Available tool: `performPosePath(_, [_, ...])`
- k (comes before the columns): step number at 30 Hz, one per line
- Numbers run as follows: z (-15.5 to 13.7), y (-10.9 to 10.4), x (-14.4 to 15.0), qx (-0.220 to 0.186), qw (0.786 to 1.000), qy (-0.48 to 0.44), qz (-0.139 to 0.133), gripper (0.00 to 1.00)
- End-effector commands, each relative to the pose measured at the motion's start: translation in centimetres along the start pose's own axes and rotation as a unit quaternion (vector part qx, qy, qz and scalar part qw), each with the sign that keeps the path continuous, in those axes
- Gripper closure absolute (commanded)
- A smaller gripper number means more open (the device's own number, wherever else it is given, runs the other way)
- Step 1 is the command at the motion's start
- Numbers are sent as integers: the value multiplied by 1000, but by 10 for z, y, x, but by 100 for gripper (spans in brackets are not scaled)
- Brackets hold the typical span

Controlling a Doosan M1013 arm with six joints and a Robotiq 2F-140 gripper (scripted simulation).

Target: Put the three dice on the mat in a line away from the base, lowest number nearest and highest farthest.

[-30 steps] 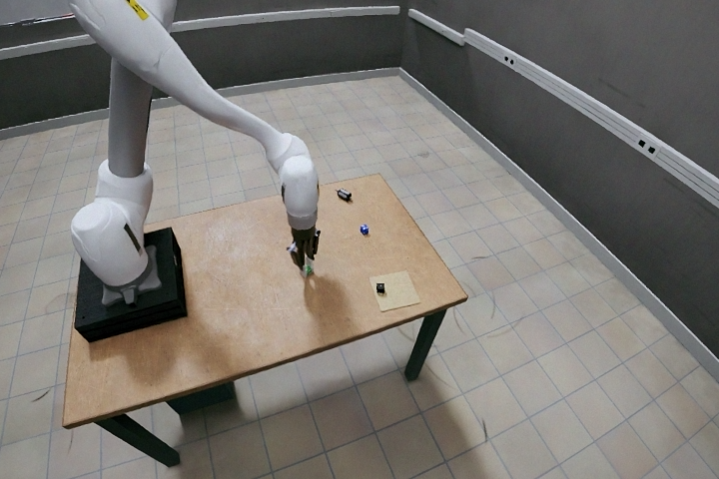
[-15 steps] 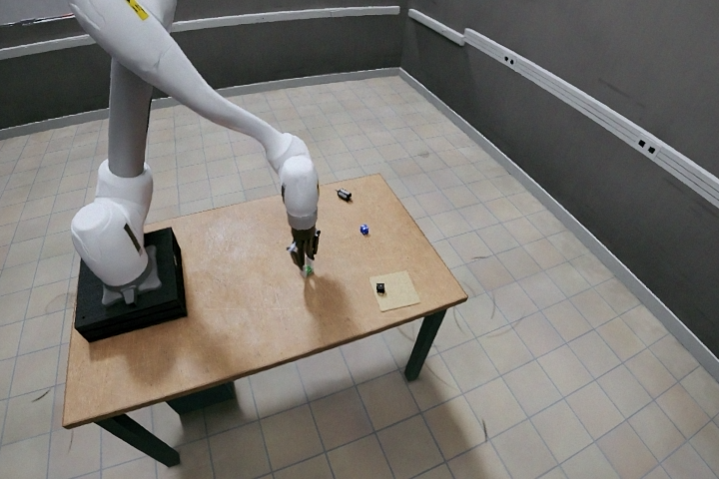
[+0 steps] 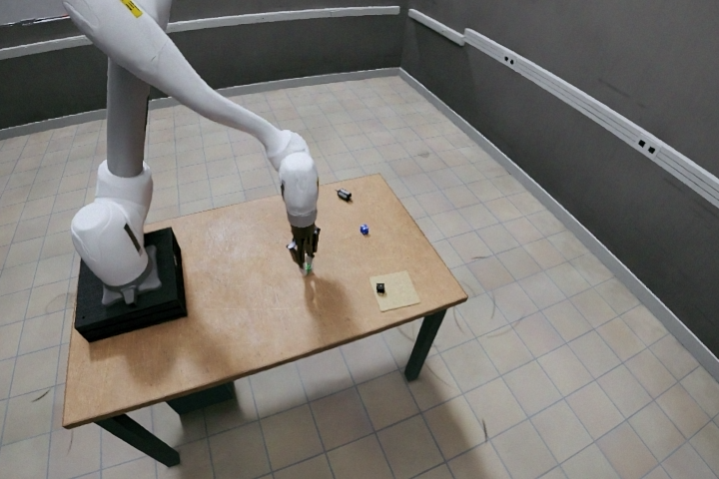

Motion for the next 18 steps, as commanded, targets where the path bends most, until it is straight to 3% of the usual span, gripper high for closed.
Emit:
performPosePath(1, [0,-9,1,0,1000,0,-1,79])
performPosePath(11, [0,-79,1,0,1000,0,-1,79])
performPosePath(18, [0,-90,1,0,1000,0,-1,79])
Point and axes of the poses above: the point where the finger pads meet when closed, its own y axis out along the fingers, its own x axis across the jaws, z = x × y, the point moved 2 cm from there along -y, back along the fingers, and after that the axes turned 4 degrees about y, right-handed, at the moved point
